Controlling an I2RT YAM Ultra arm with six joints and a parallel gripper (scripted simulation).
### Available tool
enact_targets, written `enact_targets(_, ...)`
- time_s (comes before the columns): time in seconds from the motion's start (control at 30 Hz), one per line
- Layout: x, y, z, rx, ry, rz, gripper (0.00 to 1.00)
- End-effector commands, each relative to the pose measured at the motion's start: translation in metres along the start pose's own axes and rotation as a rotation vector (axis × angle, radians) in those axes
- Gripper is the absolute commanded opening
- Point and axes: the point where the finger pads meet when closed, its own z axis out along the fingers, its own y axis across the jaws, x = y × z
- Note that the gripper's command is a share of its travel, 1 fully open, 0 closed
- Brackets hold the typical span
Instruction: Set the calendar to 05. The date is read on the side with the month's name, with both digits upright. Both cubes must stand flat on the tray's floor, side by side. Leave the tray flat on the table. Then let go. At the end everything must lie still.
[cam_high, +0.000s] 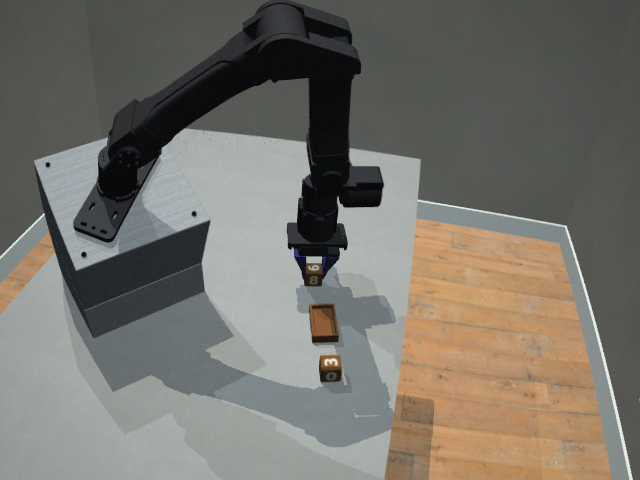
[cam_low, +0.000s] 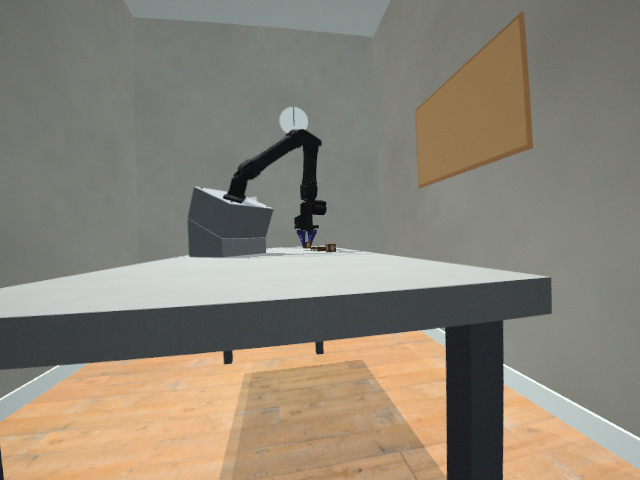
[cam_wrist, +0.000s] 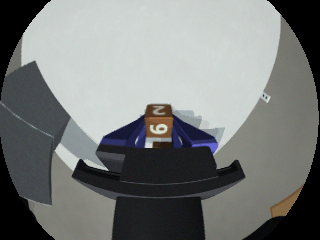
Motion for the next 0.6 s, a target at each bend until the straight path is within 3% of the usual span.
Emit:
enact_targets(0.0,-0.0038,-0.012,-0.0005,0.037,-0.018,-0.001,0.27)
enact_targets(0.57,-0.0038,-0.0121,0.0014,0.037,-0.018,-0.001,0.27)
